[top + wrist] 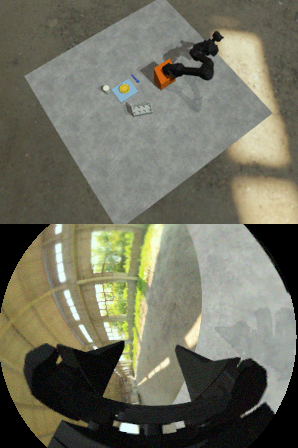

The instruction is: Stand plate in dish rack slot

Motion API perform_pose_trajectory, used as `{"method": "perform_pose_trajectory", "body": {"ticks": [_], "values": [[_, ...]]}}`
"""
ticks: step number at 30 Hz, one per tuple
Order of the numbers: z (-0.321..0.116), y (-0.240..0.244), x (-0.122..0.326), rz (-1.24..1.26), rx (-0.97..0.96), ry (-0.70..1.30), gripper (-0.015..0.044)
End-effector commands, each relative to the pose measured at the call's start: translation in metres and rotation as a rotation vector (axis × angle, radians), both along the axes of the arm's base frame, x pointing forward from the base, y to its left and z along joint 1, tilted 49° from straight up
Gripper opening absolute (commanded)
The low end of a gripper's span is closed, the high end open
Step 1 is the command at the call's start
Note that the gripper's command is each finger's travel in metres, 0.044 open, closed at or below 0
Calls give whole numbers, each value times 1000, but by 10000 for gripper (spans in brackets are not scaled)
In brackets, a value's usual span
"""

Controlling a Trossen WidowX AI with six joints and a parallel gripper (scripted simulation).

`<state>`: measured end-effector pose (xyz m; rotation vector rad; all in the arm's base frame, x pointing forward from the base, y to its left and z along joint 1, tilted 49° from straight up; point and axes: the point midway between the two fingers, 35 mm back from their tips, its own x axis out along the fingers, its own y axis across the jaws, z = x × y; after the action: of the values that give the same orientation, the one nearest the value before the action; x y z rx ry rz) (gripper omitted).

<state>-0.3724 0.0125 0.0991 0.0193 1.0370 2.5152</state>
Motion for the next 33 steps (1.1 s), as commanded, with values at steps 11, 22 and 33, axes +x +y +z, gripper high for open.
{"method": "perform_pose_trajectory", "body": {"ticks": [11, 22, 33], "values": [[-23, -69, -12, 236, 109, -149, 400], [-44, -151, -4, 519, 254, -281, 400], [-66, -223, 22, 793, 409, -389, 400]]}}
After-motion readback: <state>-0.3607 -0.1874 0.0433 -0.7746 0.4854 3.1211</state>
